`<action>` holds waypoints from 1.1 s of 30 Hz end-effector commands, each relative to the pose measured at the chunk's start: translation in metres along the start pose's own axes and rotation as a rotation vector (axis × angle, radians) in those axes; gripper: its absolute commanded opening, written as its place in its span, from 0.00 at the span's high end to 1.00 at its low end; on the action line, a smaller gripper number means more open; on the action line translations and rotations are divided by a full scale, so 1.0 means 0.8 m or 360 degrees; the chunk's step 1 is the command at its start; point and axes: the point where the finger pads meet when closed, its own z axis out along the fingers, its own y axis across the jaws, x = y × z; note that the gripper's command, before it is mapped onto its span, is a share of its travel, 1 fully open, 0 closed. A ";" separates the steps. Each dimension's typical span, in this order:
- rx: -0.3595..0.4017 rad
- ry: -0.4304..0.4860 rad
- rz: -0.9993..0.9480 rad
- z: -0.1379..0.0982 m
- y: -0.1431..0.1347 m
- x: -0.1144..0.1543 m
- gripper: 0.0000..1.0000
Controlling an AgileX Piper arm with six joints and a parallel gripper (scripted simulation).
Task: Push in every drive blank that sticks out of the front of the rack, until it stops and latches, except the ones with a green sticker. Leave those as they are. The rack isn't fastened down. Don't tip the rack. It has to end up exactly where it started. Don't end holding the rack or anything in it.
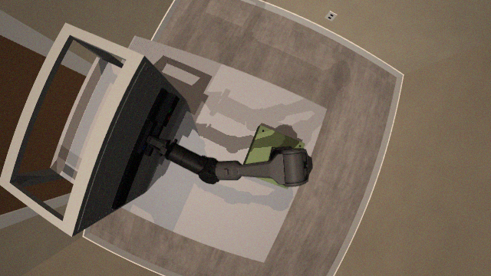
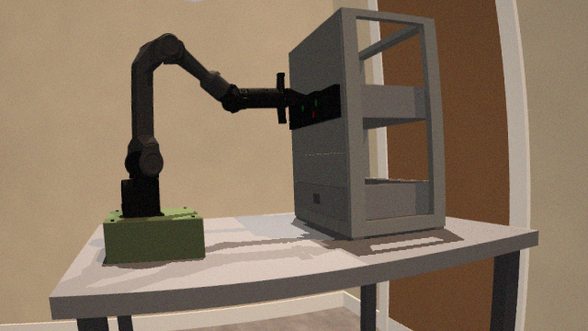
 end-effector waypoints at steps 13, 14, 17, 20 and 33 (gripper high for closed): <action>0.0004 0.0003 -0.0002 0.004 -0.002 0.001 1.00; 0.0004 0.0003 -0.0002 0.004 -0.002 0.001 1.00; 0.0004 0.0003 -0.0002 0.005 -0.002 0.001 1.00; 0.0004 0.0003 -0.0002 0.005 -0.002 0.001 1.00; 0.0004 0.0003 -0.0002 0.009 -0.003 0.001 1.00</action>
